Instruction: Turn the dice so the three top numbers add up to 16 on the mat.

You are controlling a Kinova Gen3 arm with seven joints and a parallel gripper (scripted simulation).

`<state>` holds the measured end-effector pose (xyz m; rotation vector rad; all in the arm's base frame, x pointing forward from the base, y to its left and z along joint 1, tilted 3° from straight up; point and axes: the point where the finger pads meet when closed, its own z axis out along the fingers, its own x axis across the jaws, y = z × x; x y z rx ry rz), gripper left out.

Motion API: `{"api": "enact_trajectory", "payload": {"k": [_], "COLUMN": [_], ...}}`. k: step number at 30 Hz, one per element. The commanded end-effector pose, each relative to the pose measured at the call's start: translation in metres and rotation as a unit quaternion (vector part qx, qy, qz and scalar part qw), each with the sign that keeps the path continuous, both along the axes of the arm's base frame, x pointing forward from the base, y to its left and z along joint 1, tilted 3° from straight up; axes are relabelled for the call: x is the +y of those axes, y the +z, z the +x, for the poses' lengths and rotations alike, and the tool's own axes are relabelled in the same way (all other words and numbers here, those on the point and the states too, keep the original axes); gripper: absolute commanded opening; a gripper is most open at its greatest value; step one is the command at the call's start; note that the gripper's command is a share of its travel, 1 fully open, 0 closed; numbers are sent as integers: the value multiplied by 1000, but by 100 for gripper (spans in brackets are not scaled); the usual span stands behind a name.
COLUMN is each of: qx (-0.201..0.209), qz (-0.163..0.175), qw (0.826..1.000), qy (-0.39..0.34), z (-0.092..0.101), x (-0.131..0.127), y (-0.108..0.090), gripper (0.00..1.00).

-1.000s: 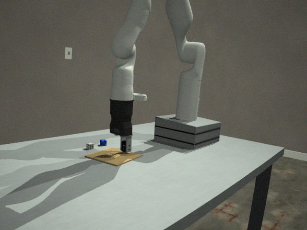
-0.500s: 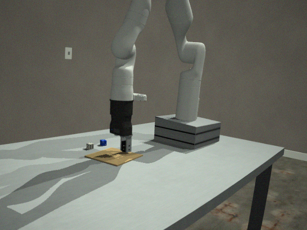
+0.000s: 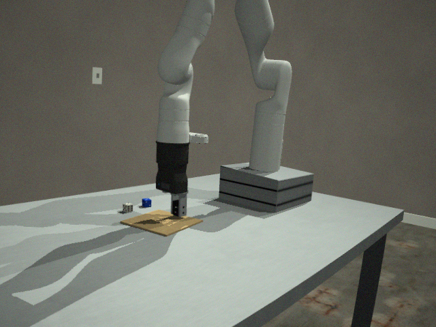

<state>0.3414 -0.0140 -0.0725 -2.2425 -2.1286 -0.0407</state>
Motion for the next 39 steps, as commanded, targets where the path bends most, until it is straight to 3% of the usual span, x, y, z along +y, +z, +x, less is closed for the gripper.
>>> {"api": "enact_trajectory", "payload": {"k": [1, 39], "qx": [-1, -1], "qz": [0, 0], "qw": [1000, 1000], "qy": [0, 0], "z": [1, 1], "x": [0, 0], "y": [0, -4], "gripper": [40, 40]}}
